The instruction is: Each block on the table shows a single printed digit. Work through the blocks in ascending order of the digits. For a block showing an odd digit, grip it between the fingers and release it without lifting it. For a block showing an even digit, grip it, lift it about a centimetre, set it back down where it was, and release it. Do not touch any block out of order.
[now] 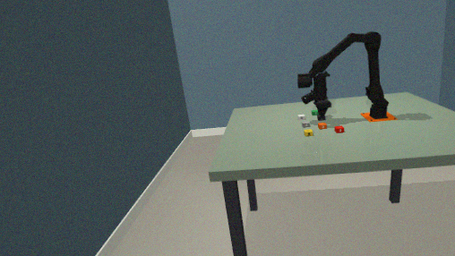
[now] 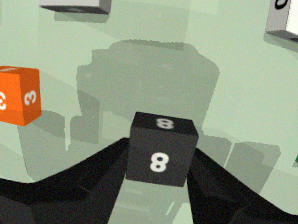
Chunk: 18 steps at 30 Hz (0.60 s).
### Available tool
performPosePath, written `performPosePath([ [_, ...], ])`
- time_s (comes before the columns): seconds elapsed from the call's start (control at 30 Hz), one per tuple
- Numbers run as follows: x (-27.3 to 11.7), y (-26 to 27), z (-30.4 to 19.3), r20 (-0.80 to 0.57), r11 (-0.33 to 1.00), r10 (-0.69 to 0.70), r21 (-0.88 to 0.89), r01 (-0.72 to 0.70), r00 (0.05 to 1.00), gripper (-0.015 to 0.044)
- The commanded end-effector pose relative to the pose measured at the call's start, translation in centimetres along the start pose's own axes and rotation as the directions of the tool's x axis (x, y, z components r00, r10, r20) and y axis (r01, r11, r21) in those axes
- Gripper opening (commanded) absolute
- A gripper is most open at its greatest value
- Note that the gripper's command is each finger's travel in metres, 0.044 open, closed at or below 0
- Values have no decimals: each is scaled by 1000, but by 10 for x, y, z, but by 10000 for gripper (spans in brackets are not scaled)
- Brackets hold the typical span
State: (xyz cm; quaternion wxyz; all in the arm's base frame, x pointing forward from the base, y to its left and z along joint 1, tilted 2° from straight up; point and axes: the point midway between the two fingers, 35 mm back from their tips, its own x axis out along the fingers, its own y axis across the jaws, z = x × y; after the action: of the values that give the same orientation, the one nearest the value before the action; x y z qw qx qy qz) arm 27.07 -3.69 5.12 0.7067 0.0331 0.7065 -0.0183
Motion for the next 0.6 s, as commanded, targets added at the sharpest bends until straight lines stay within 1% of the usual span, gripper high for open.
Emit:
performPosePath([
  [0.0, -5, 0, 1, 9, 1000, -2, -2, 2, 1000, 120],
  [0.33, -5, 0, 1, 9, 1000, -2, -2, 2, 1000, 120],
  [0.57, 5, 0, 1, 9, 1000, -2, -2, 2, 1000, 120],
])
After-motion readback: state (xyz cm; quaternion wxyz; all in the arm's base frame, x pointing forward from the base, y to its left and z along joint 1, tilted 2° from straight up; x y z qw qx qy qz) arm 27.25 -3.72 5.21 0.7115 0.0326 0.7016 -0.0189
